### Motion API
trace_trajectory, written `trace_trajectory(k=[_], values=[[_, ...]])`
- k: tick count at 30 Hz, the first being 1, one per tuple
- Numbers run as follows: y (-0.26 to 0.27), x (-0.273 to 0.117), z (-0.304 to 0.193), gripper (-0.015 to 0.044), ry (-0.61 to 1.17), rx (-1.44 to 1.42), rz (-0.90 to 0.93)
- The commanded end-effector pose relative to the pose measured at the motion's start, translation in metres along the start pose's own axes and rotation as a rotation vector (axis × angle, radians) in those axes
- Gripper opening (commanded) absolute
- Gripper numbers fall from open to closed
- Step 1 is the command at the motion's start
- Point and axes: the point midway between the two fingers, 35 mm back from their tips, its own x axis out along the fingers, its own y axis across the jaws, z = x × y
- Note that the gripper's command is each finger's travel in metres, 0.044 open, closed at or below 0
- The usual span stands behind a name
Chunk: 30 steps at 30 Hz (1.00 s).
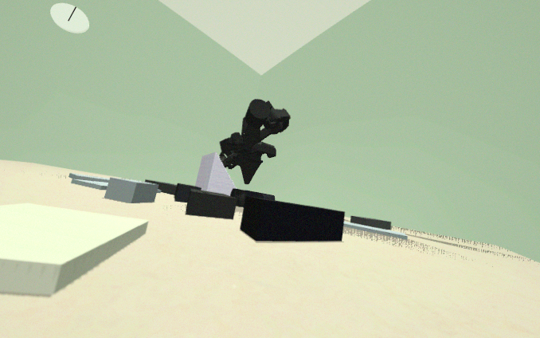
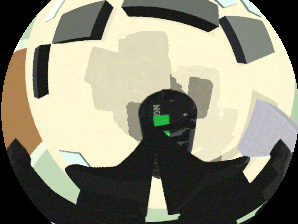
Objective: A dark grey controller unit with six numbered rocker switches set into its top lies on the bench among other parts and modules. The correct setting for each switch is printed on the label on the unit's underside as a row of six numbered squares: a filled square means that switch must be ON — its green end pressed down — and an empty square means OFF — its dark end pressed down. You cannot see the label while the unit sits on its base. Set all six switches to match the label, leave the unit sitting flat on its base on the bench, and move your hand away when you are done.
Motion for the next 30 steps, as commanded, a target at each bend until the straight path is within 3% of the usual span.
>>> trace_trajectory(k=[1,8,22,30], values=[[-0.027,-0.001,0.005,0.0,-0.005,-0.057,0.067],[-0.07,0.0,0.008,0.0,-0.03,-0.146,0.172],[-0.071,0.0,0.009,0.0,-0.029,-0.148,0.174],[-0.042,-0.009,0.013,0.021,0.019,-0.142,0.046]])
